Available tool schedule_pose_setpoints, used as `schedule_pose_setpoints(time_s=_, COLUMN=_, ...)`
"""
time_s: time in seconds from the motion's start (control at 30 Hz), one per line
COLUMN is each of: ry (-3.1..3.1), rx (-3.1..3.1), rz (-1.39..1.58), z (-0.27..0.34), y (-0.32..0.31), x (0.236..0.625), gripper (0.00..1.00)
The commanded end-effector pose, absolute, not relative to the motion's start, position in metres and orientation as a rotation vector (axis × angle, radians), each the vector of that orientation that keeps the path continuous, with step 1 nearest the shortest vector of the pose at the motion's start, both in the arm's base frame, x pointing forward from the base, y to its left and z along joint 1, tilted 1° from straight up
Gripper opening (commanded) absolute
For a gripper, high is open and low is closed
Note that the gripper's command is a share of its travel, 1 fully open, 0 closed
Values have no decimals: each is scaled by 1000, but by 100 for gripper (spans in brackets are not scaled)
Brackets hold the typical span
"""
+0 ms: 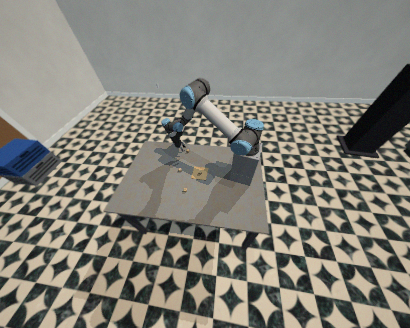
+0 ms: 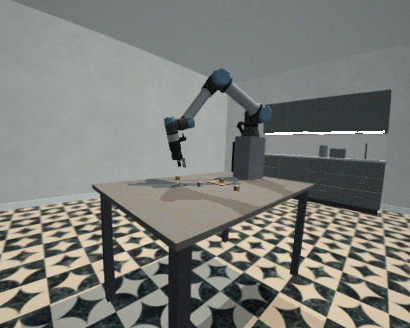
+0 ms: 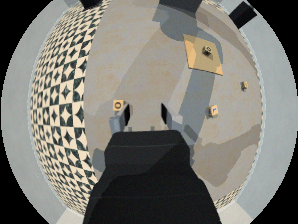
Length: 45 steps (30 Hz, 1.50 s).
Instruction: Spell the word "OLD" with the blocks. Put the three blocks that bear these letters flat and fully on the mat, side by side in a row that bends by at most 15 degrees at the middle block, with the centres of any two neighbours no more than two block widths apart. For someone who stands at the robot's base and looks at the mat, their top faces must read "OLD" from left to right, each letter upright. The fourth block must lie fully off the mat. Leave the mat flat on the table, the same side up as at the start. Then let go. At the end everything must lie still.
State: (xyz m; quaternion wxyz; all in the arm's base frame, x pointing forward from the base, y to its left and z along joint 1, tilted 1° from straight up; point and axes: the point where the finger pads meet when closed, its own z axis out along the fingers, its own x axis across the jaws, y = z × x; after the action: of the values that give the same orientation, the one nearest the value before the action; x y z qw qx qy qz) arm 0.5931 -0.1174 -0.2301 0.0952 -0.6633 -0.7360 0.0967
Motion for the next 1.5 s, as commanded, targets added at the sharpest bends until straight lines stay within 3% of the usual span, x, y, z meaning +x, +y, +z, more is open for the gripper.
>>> schedule_pose_setpoints(time_s=0.0, ry=-2182, rx=-1963, rz=288, z=-230, y=-172, x=587, gripper=100)
schedule_pose_setpoints(time_s=1.47, ry=-2182, rx=-1963, rz=289, z=-230, y=-183, x=585, gripper=100)
